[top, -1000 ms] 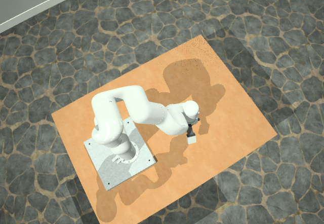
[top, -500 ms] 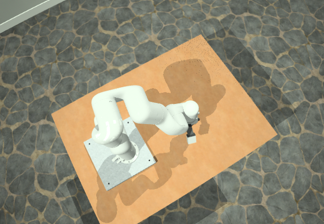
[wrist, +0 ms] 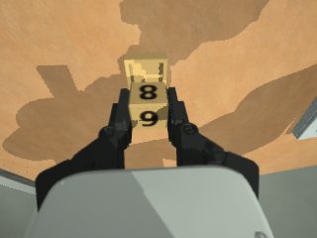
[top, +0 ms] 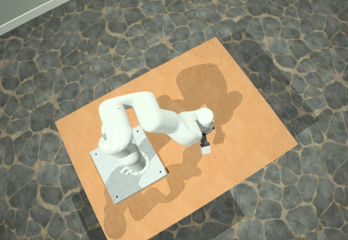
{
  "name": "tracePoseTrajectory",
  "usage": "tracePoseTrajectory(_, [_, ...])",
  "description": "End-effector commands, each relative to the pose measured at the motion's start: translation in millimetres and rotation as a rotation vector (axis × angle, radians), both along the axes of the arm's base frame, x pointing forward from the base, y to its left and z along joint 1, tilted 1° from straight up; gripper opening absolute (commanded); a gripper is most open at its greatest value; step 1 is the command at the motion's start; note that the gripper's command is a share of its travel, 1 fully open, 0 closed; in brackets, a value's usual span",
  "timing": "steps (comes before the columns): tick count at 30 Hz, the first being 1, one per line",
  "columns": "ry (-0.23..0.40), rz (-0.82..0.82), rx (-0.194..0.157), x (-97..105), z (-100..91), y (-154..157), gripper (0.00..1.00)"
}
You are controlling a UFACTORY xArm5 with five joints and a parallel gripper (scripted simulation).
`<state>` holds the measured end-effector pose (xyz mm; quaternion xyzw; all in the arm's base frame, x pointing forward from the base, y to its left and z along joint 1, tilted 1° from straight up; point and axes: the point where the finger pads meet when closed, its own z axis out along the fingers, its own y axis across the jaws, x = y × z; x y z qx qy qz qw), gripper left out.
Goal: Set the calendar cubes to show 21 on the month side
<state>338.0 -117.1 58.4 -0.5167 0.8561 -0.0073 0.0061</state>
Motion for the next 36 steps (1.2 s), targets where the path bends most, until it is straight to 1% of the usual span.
tracePoseTrajectory(1, [-0.003, 0.000, -0.001, 1, -0.9, 0, 0.29])
tracePoseTrajectory(26, [-0.003, 0.000, -0.001, 1, -19.3, 0, 0.29])
tracePoseTrajectory(36, [-0.003, 0.000, -0.001, 2, -22.5, 0, 0.29])
